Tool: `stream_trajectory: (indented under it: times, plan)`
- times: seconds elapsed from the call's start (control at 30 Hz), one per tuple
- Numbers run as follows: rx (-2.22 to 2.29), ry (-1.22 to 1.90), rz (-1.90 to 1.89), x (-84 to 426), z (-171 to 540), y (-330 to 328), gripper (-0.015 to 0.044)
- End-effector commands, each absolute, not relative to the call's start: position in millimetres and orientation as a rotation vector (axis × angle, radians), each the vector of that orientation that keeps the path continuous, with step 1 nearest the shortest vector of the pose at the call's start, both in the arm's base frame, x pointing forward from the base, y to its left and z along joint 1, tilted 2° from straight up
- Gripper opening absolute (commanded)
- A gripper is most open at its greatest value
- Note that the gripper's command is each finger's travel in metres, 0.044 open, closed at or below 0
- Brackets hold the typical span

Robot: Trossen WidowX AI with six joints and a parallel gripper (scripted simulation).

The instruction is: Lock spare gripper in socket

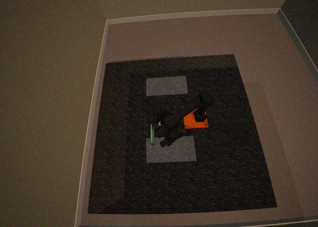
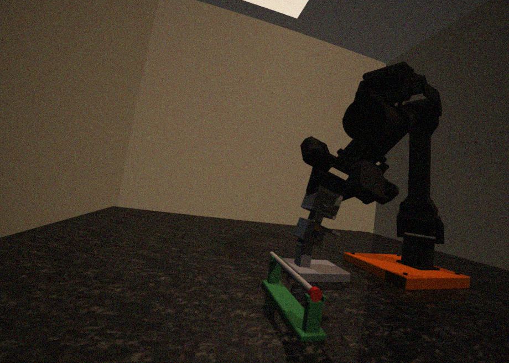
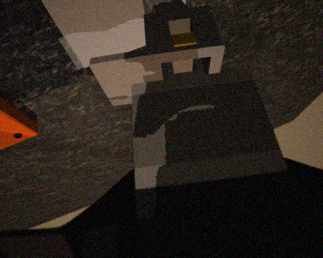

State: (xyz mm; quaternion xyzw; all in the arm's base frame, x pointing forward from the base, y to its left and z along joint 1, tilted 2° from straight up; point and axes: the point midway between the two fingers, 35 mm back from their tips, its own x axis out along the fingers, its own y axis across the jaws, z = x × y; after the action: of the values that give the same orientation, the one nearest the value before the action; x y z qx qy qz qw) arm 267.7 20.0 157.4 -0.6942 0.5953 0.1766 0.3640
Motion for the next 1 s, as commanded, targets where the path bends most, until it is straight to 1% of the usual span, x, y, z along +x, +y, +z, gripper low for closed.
stream_trajectory:
  times: [0.0, 0.43, 0.83, 0.97]
  plan:
    - [-1.800, 1.529, 0.442, 271, 153, 19, 0.0000]
    - [-1.799, 1.528, 0.442, 276, 137, 18, 0.0000]
    - [-1.791, 1.531, 0.449, 274, 138, 19, 0.0000]
    - [-1.791, 1.531, 0.449, 274, 138, 19, 0.0105]
